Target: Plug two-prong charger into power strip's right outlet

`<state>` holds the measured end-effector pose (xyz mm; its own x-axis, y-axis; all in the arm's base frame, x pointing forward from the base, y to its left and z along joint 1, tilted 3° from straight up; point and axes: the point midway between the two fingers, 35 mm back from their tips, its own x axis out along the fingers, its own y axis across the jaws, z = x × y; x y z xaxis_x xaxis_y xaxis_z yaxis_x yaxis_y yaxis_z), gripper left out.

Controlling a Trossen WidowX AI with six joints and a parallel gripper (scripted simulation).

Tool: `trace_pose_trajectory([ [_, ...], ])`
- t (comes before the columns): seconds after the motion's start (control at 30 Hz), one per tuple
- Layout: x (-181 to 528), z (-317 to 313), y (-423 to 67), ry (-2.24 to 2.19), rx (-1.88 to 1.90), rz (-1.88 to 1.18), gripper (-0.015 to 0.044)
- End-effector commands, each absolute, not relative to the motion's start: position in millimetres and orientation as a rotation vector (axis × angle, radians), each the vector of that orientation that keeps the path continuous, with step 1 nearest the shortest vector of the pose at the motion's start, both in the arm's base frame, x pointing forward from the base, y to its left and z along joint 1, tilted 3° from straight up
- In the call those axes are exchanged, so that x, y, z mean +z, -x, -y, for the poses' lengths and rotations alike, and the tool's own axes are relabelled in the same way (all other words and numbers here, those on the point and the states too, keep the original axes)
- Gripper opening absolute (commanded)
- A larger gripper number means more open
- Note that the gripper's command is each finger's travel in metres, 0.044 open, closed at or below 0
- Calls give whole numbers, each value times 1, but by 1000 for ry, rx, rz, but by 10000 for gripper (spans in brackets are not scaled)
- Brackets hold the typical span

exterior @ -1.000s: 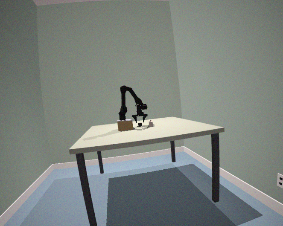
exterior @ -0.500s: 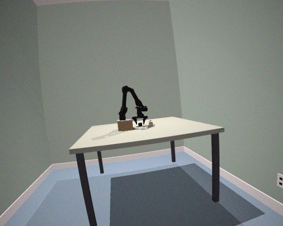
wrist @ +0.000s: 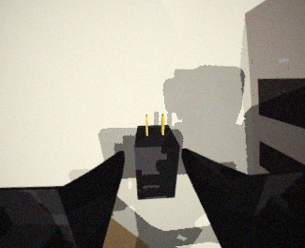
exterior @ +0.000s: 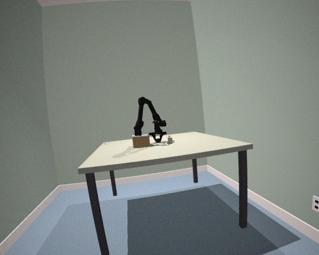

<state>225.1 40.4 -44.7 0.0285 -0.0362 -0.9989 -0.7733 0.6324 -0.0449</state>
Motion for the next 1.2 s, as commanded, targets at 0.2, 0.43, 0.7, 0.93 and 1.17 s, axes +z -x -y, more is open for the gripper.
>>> trace_pose_trajectory([
  [0.2, -44, -40, -225, 726, 654, -1447, 98],
  [0.43, -36, -40, -225, 726, 653, -1447, 0],
  [0.7, -11, -40, -223, 725, 649, -1448, 0],
  [0.93, 9, -38, -217, 724, 646, -1449, 0],
  [1.17, 7, -36, -217, 670, 600, -1464, 0],
])
